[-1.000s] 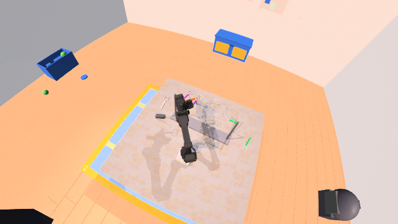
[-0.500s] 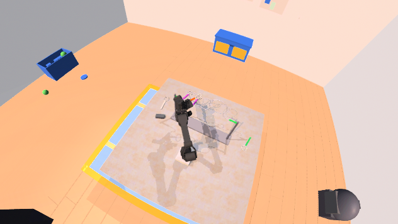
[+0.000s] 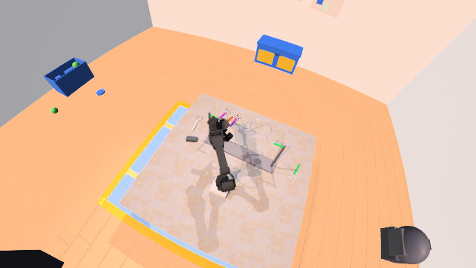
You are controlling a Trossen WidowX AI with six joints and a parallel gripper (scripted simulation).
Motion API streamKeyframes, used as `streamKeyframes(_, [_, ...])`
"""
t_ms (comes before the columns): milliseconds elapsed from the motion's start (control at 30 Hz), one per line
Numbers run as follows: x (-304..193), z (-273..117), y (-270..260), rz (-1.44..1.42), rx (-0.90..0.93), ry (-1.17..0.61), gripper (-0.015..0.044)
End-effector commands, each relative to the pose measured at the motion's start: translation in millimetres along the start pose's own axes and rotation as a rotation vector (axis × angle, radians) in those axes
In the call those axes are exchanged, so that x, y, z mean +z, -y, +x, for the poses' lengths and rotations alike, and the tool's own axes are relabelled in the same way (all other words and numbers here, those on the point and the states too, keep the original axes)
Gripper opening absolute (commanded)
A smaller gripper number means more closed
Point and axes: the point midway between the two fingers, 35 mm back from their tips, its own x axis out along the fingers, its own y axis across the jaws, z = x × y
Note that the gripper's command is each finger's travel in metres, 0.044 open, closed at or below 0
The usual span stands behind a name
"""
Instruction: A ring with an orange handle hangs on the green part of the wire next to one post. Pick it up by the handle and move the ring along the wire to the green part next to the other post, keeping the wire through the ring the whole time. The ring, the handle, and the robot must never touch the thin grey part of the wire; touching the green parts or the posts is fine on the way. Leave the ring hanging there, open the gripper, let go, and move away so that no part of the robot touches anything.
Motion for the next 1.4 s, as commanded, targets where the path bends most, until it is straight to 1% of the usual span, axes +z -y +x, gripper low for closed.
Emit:
streamKeyframes(0, [2.5, -0.5, 5.0, -0.088, -0.045, 0.016, -0.0150])
streamKeyframes(633, [10.3, -1.0, 34.4, -0.463, -0.254, 0.065, -0.0150])
streamKeyframes(1367, [30.8, -9.1, 60.4, -0.884, -0.490, 0.120, -0.0150])
